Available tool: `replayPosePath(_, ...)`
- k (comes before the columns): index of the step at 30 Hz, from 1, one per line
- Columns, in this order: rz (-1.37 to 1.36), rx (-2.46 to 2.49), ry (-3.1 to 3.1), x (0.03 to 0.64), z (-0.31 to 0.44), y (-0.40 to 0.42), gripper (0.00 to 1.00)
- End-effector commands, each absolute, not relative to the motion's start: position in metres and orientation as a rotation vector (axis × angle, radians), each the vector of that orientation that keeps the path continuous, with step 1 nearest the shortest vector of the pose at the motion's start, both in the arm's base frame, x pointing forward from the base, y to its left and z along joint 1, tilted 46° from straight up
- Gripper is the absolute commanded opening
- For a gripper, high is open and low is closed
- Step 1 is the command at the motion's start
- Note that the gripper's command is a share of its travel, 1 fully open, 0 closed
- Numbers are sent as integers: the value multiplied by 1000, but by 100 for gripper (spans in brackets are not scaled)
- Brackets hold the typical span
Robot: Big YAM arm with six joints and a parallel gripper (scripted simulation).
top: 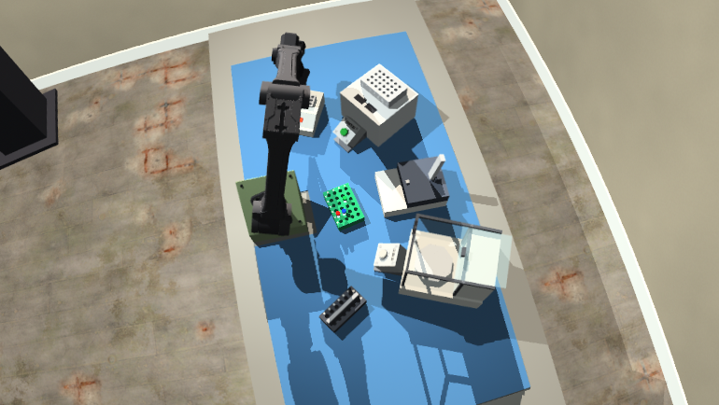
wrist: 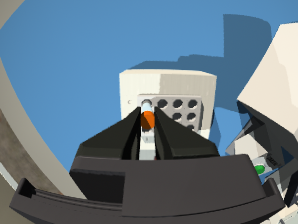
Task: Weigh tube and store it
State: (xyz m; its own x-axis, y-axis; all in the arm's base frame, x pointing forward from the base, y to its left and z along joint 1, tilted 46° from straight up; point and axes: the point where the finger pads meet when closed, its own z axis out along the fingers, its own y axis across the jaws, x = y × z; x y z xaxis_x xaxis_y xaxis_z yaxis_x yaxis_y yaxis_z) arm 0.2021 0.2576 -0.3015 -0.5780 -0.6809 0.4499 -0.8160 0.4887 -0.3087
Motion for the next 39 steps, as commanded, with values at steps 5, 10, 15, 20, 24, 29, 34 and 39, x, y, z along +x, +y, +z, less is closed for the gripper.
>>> replayPosePath(5, 719, 1276, -2488, 202, -297, 262, 9)
replayPosePath(10, 719, 1276, -2487, 202, -297, 262, 9)
replayPosePath(15, 720, 1275, -2485, 201, -297, 261, 9)
replayPosePath(20, 722, 1274, -2483, 201, -298, 261, 9)
replayPosePath(24, 722, 1274, -2482, 201, -298, 260, 9)
replayPosePath(29, 723, 1273, -2481, 201, -298, 260, 9)
replayPosePath(34, 724, 1273, -2479, 200, -299, 259, 9)
replayPosePath(39, 725, 1272, -2477, 200, -299, 259, 9)
